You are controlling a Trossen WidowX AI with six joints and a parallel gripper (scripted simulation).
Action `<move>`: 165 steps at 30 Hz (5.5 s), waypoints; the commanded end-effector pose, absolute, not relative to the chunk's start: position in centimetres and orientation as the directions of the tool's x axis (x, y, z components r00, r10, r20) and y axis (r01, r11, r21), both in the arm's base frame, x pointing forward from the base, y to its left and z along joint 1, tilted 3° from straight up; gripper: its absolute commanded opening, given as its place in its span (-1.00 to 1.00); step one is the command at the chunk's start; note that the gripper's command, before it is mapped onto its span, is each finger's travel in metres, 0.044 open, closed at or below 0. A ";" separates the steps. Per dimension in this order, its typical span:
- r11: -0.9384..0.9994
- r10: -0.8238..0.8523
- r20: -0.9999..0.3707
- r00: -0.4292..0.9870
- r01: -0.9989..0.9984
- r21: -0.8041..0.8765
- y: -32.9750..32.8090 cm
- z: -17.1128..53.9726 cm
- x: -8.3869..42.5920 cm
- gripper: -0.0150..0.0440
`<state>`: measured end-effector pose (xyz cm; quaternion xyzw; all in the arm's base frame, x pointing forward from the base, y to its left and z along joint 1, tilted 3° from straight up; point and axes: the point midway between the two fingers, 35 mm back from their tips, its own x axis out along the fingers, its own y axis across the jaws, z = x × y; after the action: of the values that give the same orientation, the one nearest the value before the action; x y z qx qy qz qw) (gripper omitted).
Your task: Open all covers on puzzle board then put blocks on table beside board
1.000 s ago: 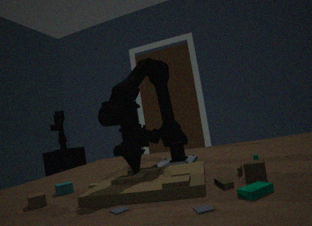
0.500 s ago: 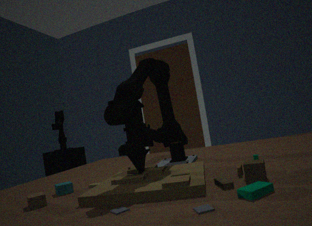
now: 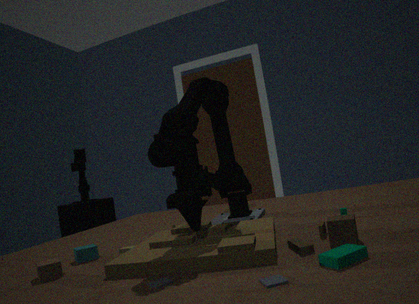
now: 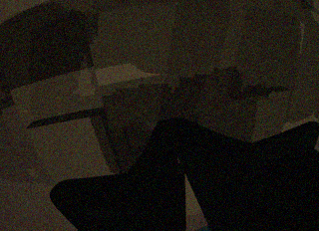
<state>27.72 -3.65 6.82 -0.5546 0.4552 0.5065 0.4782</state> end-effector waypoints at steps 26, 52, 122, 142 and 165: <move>-0.126 -0.018 -0.997 0.081 -0.989 -0.079 -0.7 6.8 27.3 -0.49; -0.126 -0.017 -0.997 0.082 -0.989 -0.079 0.4 8.9 27.0 -0.49; 0.126 -0.023 -0.997 0.073 0.990 0.070 -4.6 11.9 17.6 -0.49; 0.126 -0.023 -0.997 0.073 0.990 0.070 -4.6 11.9 17.6 -0.49; 0.126 -0.023 -0.997 0.074 0.990 0.070 -4.7 10.5 17.8 -0.49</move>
<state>17.76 -4.70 10.89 0.4768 0.5046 -0.4548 0.5579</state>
